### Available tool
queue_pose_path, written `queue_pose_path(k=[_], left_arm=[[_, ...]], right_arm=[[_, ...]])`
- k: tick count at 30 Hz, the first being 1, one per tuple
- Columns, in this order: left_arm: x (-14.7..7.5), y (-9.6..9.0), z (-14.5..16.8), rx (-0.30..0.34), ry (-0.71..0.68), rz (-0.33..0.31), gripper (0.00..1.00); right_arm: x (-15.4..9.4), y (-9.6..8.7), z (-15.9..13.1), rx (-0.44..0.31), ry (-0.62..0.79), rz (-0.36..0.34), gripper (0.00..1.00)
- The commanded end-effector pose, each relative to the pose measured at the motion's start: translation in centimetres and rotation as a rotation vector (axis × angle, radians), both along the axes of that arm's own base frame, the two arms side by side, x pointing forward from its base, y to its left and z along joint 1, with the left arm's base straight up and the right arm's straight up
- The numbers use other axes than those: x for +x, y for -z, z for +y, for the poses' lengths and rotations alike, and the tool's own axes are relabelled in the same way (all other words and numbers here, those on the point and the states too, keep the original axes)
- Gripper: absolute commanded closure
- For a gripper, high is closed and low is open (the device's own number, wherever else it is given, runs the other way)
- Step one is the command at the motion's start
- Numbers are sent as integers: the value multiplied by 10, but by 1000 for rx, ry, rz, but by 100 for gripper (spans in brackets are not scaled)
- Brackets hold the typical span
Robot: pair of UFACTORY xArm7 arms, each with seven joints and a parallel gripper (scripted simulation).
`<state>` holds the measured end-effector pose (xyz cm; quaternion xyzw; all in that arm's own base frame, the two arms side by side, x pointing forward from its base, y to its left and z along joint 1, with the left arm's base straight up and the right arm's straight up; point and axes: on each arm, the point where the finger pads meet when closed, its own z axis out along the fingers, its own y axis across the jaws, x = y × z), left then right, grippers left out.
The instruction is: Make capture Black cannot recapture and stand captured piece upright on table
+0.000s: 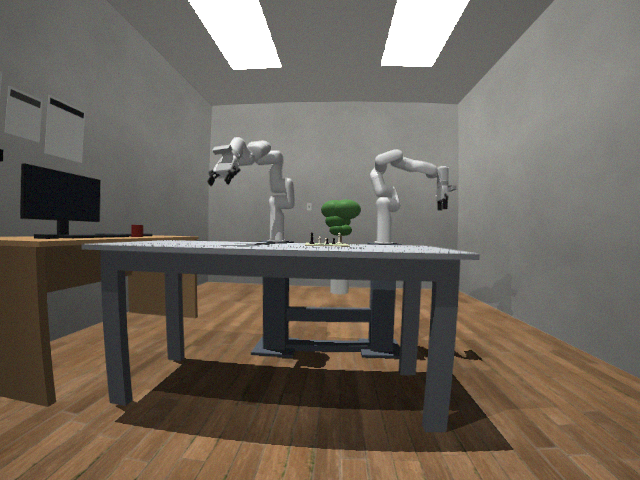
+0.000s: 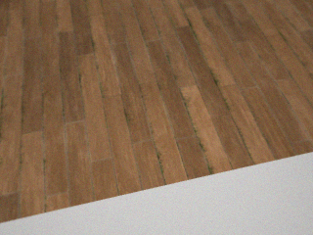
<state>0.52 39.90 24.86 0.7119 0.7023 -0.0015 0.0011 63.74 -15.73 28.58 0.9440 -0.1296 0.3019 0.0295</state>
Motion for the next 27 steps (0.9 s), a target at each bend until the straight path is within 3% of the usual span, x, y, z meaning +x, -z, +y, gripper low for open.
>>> queue_pose_path(k=[1,15,17,18,27], left_arm=[[0,-1,1,4,0,-1,0],[0,-1,1,4,0,-1,0],[0,-1,1,4,0,-1,0],[0,-1,1,4,0,-1,0],[0,-1,1,4,0,-1,0]], right_arm=[[-28,3,30,19,-38,82,0],[-105,19,94,50,-135,301,0],[-105,19,94,50,-135,301,0],[-124,21,105,54,-156,348,0],[-180,29,135,60,-213,483,0]])
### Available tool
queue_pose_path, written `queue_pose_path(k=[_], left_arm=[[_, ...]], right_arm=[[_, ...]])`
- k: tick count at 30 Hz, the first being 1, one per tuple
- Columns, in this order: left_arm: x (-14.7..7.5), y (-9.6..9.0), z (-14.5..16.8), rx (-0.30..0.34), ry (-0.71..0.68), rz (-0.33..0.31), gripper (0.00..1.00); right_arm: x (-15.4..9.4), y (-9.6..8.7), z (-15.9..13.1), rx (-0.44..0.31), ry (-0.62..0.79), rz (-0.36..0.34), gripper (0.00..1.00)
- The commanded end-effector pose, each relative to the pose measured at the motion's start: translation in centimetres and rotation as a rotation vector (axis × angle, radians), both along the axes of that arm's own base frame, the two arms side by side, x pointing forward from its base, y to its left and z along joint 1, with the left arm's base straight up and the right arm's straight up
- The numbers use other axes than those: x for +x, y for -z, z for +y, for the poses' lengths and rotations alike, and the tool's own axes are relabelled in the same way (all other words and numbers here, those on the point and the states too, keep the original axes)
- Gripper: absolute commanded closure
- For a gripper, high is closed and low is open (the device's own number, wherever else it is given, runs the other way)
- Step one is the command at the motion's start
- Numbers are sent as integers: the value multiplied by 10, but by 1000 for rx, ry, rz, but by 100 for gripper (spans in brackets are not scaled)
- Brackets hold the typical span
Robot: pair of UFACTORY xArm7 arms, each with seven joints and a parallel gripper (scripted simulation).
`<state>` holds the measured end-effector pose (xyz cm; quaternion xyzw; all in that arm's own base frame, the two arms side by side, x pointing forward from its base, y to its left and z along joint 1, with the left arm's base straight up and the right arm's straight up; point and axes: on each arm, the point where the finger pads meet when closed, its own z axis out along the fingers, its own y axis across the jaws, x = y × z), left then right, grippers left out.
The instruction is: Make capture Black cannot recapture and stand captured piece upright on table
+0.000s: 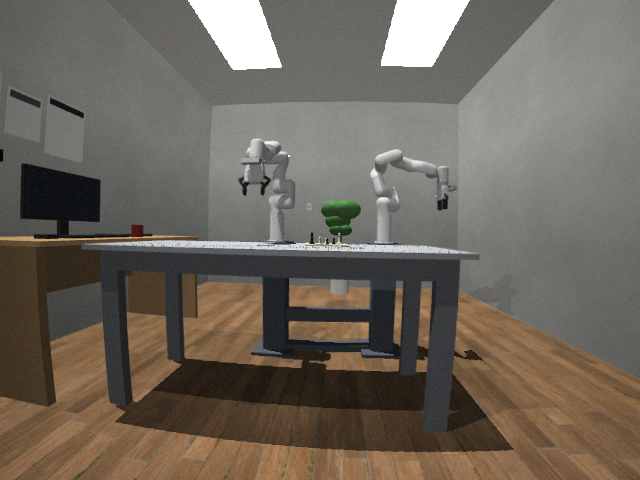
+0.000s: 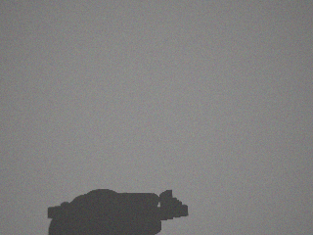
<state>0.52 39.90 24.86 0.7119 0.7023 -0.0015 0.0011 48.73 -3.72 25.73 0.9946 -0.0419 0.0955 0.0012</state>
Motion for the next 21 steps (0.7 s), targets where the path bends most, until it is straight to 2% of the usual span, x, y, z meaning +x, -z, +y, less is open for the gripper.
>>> queue_pose_path(k=[1,5,7,8,9,12,21], left_arm=[[0,-1,1,4,0,-1,0],[0,-1,1,4,0,-1,0],[0,-1,1,4,0,-1,0],[0,-1,1,4,0,-1,0],[0,-1,1,4,0,-1,0],[0,-1,1,4,0,-1,0],[0,-1,1,4,0,-1,0]], right_arm=[[-37,1,18,3,-35,76,0],[-65,4,30,3,-63,140,0],[-65,4,30,3,-63,140,0],[-74,5,33,3,-72,160,0],[-83,3,52,2,-86,164,0],[-91,1,68,0,-98,167,0],[-110,-8,141,-8,-132,117,0]])
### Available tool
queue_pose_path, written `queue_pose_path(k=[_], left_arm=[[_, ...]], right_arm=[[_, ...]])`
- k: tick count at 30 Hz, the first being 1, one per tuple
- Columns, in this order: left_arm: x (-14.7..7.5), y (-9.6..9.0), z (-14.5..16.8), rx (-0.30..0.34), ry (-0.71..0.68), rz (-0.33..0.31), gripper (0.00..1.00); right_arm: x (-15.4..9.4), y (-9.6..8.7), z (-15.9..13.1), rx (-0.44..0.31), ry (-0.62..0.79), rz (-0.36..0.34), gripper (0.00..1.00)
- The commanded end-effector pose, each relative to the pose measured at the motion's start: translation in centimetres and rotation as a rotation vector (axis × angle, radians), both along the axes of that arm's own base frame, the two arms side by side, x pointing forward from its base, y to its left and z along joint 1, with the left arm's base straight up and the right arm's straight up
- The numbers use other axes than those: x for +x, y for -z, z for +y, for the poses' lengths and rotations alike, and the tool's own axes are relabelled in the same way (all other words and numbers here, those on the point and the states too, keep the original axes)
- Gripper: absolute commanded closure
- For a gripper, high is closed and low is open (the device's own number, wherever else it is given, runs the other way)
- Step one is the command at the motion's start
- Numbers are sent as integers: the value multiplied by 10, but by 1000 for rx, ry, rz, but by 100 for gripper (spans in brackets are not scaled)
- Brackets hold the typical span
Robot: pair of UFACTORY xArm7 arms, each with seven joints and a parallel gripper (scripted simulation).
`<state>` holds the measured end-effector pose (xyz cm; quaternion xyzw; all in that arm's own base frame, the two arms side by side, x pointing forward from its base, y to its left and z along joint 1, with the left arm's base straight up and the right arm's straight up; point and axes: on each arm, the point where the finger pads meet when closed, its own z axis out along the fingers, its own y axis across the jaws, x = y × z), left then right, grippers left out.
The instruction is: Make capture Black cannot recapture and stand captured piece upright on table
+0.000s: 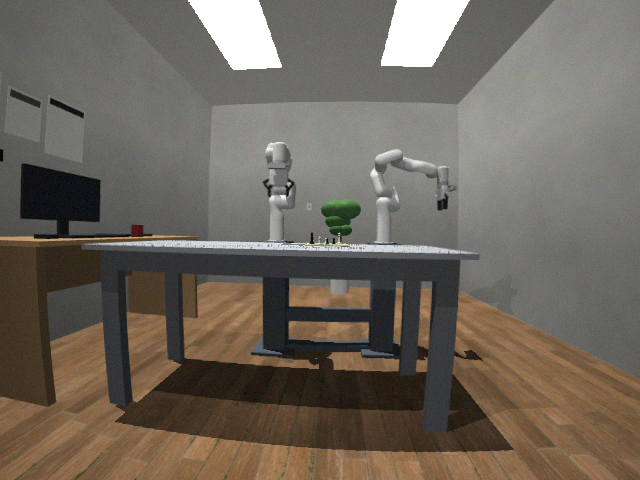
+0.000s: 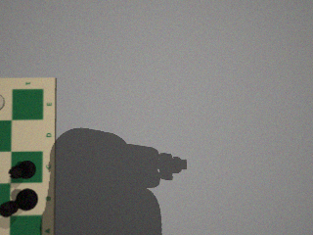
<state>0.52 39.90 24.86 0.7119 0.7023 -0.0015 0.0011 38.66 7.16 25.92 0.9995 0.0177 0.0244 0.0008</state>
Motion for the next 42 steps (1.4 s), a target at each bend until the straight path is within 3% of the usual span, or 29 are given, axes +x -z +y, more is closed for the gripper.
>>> queue_pose_path(k=[1,3,4,18,20,21,30,35,37,38,42], left_arm=[[0,-1,1,4,0,-1,0],[0,-1,1,4,0,-1,0],[0,-1,1,4,0,-1,0],[0,-1,1,4,0,-1,0],[0,-1,1,4,0,-1,0],[0,-1,1,4,0,-1,0],[0,-1,1,4,0,-1,0],[0,-1,1,4,0,-1,0],[0,-1,1,4,0,-1,0],[0,-1,1,4,0,-1,0],[0,-1,1,4,0,-1,0]], right_arm=[[-13,-7,40,-2,-16,-31,0],[-13,-7,40,-2,-16,-31,0],[-22,-9,61,-3,-26,-47,0],[-83,-10,152,-16,-67,-126,0],[-83,-10,152,-16,-67,-126,0],[-99,-9,169,-19,-75,-146,0],[-151,1,211,-31,-93,-207,0],[-184,10,230,-39,-101,-250,0],[-184,10,230,-39,-101,-250,0],[-205,17,239,-43,-104,-278,0],[-227,27,247,-48,-105,-313,0]])
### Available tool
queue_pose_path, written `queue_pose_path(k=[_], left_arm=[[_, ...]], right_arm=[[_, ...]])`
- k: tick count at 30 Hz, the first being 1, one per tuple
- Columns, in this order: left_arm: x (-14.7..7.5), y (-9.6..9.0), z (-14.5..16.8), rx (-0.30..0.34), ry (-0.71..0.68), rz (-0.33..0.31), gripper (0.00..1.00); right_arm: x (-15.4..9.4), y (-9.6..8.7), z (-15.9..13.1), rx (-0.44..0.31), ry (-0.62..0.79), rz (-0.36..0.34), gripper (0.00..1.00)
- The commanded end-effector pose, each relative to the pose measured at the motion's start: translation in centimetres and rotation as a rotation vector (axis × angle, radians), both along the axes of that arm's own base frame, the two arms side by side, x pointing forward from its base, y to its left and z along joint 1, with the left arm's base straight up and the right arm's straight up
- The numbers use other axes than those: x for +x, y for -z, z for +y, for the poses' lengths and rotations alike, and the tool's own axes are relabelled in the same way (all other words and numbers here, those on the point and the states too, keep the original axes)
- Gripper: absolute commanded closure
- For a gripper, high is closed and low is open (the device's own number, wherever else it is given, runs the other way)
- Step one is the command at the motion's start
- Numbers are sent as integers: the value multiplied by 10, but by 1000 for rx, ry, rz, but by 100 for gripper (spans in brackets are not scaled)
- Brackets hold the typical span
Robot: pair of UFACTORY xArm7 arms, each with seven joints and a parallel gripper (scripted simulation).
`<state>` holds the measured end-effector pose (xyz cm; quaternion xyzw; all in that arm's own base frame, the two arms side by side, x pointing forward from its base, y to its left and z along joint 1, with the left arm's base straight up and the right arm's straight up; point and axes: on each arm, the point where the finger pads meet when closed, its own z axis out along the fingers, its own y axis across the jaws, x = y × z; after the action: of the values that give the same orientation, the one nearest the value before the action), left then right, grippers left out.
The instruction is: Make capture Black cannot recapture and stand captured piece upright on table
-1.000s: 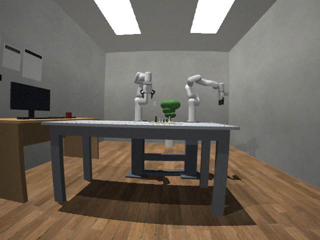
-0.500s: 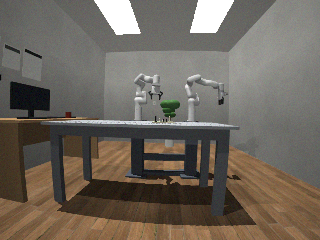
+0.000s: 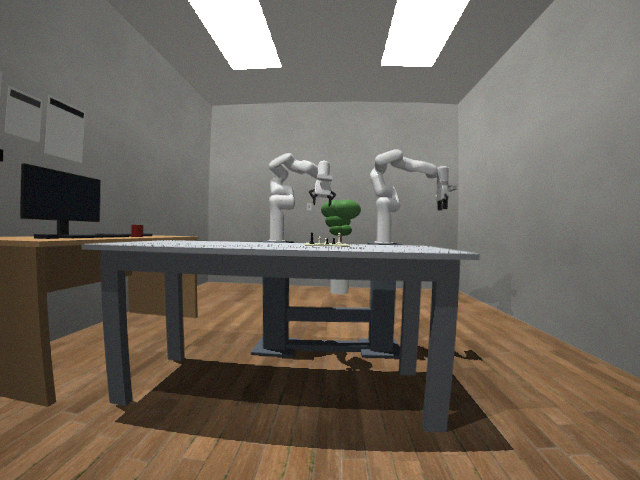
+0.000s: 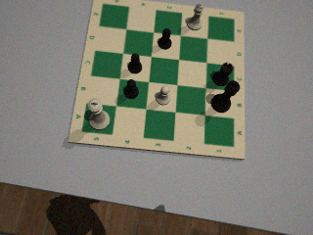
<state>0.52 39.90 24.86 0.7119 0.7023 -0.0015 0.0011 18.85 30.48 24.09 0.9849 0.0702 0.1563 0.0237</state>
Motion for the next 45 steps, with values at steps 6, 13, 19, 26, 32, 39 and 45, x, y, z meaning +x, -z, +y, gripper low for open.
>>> queue_pose_path(k=[6,13,19,26,32,39,45], left_arm=[[0,-1,1,4,0,-1,0],[0,-1,1,4,0,-1,0],[0,-1,1,4,0,-1,0],[0,-1,1,4,0,-1,0],[0,-1,1,4,0,-1,0],[0,-1,1,4,0,-1,0],[0,-1,1,4,0,-1,0]], right_arm=[[-71,29,22,-3,-1,-123,0],[-109,57,21,5,6,-219,0],[-139,89,10,33,24,-346,0],[-151,120,-9,92,51,-495,0],[-151,126,-14,111,58,-530,0],[-151,127,-15,116,60,-540,0],[-151,127,-15,116,60,-540,0]])
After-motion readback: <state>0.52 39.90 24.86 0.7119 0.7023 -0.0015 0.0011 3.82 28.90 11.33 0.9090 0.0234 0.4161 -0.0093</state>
